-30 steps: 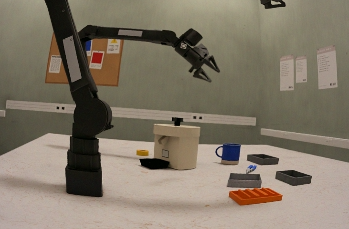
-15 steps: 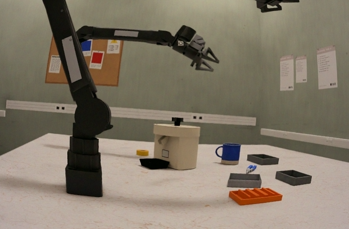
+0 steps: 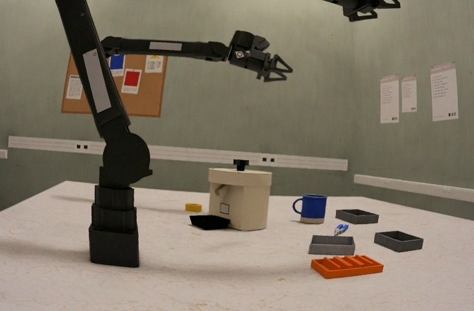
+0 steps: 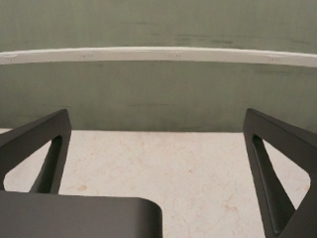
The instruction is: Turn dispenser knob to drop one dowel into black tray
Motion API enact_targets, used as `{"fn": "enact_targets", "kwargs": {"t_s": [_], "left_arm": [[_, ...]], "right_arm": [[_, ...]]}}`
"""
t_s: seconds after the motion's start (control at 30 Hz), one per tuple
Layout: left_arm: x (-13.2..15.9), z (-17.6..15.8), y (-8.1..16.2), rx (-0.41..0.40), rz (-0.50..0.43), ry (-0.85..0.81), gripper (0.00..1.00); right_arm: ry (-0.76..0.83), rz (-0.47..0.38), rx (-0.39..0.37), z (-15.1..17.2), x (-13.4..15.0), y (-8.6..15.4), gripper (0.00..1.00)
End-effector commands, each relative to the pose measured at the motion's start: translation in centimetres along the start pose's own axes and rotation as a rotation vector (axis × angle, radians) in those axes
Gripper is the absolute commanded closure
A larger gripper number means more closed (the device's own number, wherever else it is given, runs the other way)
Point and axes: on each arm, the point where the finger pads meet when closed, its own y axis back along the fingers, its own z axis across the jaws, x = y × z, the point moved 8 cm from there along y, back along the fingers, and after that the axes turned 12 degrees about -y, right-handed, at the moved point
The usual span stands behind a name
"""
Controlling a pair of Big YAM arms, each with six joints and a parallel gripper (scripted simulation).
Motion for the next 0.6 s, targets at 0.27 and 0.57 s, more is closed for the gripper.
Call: {"fn": "enact_targets", "kwargs": {"t_s": [0.27, 0.57], "left_arm": [[-3.9, 4.0, 2.3, -0.107, -0.220, -0.281, 0.31], [-8.6, 4.1, 5.1, -0.130, -0.319, -0.219, 0.31]], "right_arm": [[0.011, -0.050, -0.023, 2.4, -0.4, 1.1, 0.00], [0.013, -0.026, -0.024, 2.5, 0.6, 1.2, 0.00]]}}
